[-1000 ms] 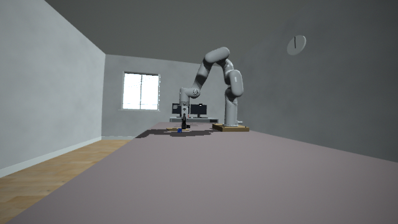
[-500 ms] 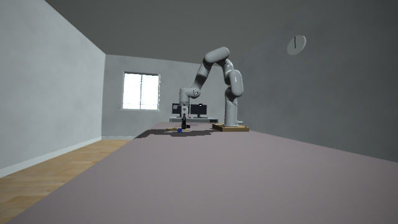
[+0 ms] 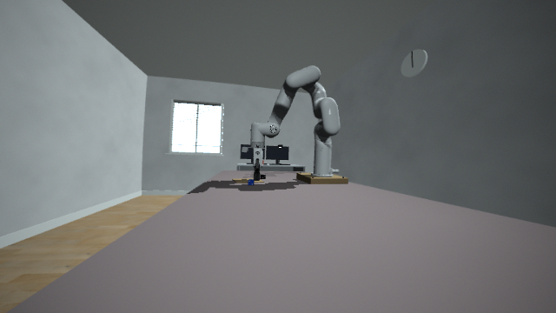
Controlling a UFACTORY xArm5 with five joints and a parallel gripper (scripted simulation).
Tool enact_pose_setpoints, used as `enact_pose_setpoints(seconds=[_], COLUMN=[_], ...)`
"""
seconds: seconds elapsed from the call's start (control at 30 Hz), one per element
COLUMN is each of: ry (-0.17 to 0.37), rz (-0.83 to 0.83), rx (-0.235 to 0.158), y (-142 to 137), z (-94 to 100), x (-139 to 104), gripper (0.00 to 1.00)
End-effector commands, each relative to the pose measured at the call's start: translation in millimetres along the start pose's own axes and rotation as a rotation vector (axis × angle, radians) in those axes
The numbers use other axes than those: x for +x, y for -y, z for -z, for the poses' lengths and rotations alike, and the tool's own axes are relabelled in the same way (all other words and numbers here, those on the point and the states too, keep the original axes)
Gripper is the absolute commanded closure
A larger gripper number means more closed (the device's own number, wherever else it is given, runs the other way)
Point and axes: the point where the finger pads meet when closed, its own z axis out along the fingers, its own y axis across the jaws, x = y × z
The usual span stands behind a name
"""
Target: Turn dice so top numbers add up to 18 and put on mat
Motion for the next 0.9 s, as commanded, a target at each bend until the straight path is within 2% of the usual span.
enact_pose_setpoints(seconds=[0.0, 0.2, 0.23, 0.4, 0.43, 0.5, 0.53, 0.67, 0.7, 0.87], ry=[-0.003, -0.003, -0.003, -0.003, -0.003, -0.003, -0.003, -0.003, -0.003, -0.003], rz=[0.000, 0.000, 0.000, 0.000, 0.000, 0.000, 0.000, 0.000, 0.000, 0.000], rx=[0.000, 0.000, 0.000, 0.000, 0.000, 0.000, 0.000, 0.000, 0.000, 0.000], y=[0.0, 0.0, 0.0, 0.0, 0.0, 0.0, 0.0, 0.0, 0.0, 0.0], z=[0.9, 0.9, 0.9, 0.9, 0.9, 0.9, 0.9, 0.9, 0.9, 0.9], x=[1.3, 1.3, 1.3, 1.3, 1.3, 1.3, 1.3, 1.3, 1.3, 1.3], gripper=[0.79, 0.79, 0.75, 0.71, 0.67, 0.67, 0.63, 0.63, 0.58, 0.58])
